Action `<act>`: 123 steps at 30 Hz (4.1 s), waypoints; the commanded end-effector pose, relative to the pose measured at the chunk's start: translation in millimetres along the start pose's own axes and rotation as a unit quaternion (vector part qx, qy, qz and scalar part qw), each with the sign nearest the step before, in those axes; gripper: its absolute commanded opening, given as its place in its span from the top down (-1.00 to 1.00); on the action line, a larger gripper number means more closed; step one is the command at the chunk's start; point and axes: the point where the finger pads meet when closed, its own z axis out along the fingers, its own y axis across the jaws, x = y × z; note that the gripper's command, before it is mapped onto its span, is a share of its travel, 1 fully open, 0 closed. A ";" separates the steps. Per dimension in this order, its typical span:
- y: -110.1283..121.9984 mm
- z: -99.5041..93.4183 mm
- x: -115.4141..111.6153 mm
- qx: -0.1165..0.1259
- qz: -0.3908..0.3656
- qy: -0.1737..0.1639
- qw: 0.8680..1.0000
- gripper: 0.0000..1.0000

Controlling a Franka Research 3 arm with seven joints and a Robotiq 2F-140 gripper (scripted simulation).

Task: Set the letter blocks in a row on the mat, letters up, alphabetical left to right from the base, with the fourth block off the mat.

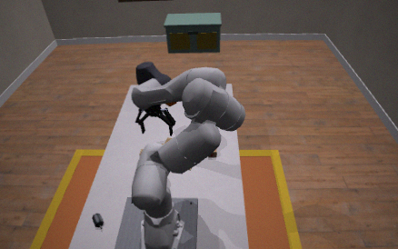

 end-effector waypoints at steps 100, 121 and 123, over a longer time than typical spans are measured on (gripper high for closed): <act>-77.8 22.9 -40.3 -0.010 0.669 -0.011 0.744 -1.00; -77.8 22.9 -40.3 -0.010 0.669 -0.011 0.744 -0.10; -77.8 22.9 -40.3 -0.010 0.669 -0.011 0.744 -0.10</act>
